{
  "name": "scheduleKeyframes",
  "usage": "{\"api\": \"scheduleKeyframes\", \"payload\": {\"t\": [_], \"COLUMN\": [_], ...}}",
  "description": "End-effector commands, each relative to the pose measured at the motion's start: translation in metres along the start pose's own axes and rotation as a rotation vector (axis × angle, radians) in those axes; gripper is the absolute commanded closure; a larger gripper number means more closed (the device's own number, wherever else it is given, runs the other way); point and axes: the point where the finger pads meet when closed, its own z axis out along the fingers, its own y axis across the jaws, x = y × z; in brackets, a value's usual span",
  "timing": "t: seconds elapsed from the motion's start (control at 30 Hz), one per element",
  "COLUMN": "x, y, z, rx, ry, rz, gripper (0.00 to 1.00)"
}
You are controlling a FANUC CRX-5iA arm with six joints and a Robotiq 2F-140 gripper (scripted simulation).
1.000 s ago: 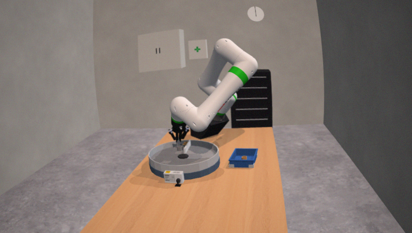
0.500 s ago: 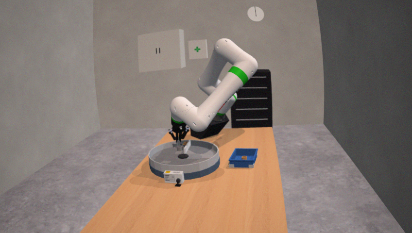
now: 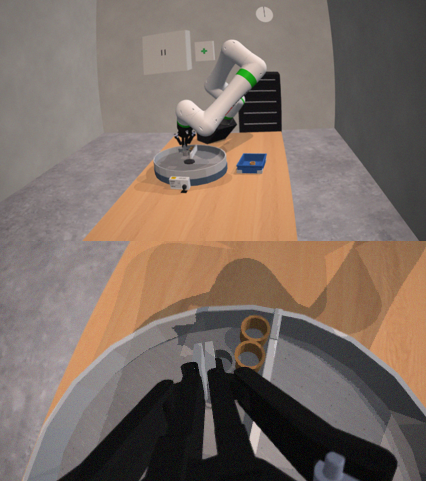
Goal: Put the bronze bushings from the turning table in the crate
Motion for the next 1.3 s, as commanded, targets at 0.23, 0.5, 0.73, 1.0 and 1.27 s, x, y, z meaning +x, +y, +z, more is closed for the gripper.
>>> {"api": "scheduleKeyframes", "payload": {"t": [0.23,0.5,0.73,1.0,1.27], "x": [0.004,0.025,0.038,0.043,0.043], "y": [0.001,0.0,0.0,0.0,0.0], "z": [-0.004,-0.03,-0.045,-0.051,-0.051], "rx": [-0.002,-0.002,-0.002,-0.002,-0.002], "ry": [0.0,0.0,0.0,0.0,0.0], "rz": [0.0,0.0,0.0,0.0,0.0], "gripper": [1.0,1.0,1.0,1.0,1.0]}}
